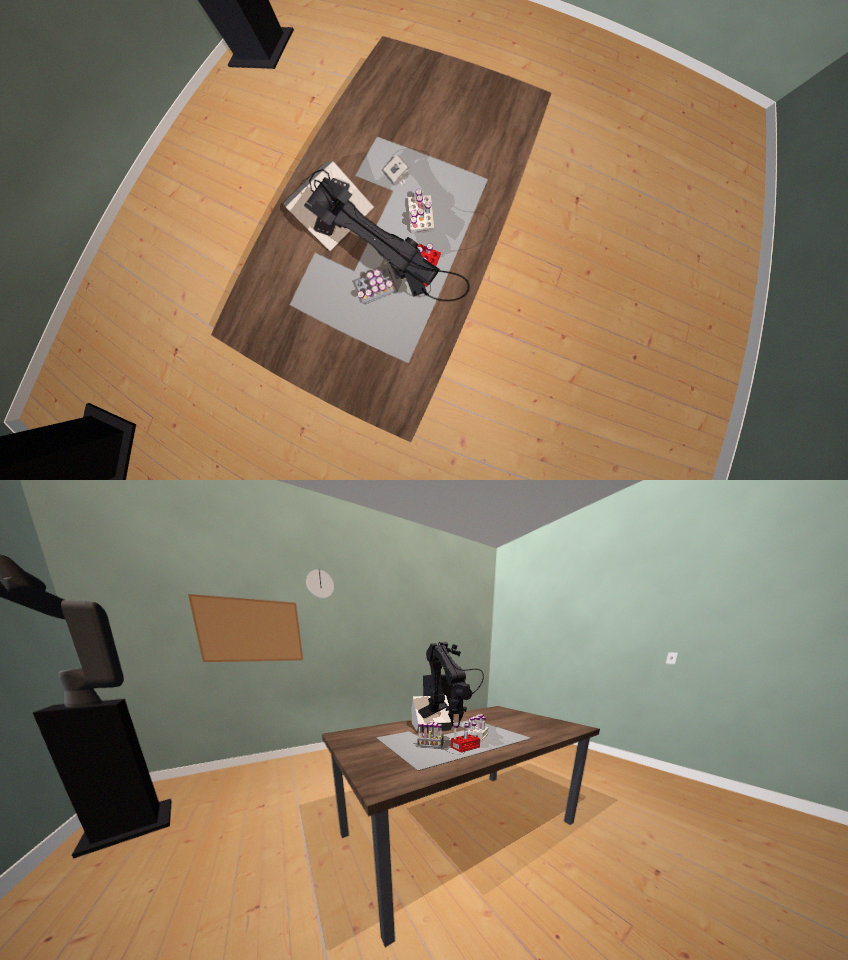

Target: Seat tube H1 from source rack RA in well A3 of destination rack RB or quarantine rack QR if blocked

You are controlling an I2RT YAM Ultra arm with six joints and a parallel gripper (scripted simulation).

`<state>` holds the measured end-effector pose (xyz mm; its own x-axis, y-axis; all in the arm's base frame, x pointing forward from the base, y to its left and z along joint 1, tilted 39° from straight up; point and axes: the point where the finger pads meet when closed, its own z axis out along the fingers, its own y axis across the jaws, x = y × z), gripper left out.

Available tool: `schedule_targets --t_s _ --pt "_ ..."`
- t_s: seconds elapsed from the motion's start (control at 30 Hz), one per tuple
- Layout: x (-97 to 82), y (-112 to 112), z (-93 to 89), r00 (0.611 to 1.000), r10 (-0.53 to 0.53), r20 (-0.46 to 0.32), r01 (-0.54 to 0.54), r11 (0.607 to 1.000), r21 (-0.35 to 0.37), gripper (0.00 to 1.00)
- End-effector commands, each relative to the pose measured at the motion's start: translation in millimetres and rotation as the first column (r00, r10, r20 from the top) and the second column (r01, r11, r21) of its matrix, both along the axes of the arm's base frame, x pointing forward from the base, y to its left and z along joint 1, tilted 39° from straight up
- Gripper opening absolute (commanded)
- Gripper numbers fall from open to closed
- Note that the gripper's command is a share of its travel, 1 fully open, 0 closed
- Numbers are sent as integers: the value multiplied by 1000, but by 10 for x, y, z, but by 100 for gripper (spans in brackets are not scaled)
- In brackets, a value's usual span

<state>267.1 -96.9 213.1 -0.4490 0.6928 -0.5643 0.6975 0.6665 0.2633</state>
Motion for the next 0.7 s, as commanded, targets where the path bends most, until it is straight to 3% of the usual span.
schedule_targets --t_s 0.0,0.07,0.67 --pt "8 -6 41 1000 2 11 -2 1000 -5 30" --pt "-39 18 196 999 7 35 -6 1000 -17 30" --pt "-297 135 520 999 1 38 0 1000 -14 30"
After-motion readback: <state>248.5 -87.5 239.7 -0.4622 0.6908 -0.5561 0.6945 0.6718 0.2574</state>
